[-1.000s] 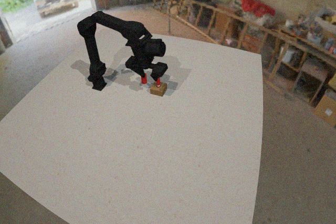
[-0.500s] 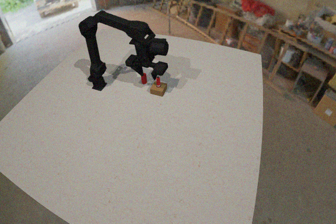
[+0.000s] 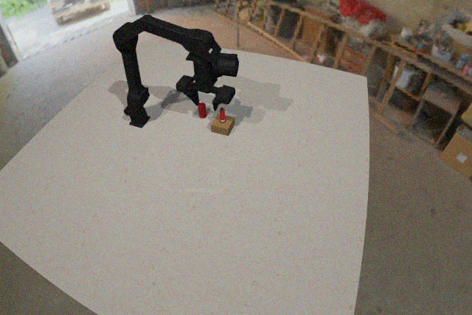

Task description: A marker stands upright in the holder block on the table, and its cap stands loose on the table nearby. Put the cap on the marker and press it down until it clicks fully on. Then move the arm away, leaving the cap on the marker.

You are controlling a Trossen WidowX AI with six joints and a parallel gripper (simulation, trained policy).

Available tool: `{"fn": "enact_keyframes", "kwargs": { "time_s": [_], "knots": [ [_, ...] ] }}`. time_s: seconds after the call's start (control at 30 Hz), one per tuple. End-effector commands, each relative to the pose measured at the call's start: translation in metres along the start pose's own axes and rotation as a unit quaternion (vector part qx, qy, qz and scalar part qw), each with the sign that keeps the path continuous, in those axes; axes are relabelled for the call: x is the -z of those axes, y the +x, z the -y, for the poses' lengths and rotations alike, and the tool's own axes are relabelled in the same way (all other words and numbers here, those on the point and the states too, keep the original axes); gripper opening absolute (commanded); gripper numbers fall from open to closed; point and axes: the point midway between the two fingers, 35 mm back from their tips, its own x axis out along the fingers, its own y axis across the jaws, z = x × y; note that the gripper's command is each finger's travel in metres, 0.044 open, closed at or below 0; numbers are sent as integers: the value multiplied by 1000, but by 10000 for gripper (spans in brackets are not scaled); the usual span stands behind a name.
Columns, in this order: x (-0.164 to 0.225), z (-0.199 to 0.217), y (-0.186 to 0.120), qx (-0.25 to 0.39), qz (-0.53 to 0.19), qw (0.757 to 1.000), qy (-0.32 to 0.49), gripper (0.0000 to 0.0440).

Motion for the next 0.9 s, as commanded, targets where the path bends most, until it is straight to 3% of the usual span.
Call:
{"fn": "enact_keyframes", "kwargs": {
  "time_s": [0.0, 0.87],
  "knots": [
    [-3, -4, 4, -11, -9, 1000, -5, 314],
    [-30, -34, 26, -59, -51, 993, -87, 301]
  ]
}}
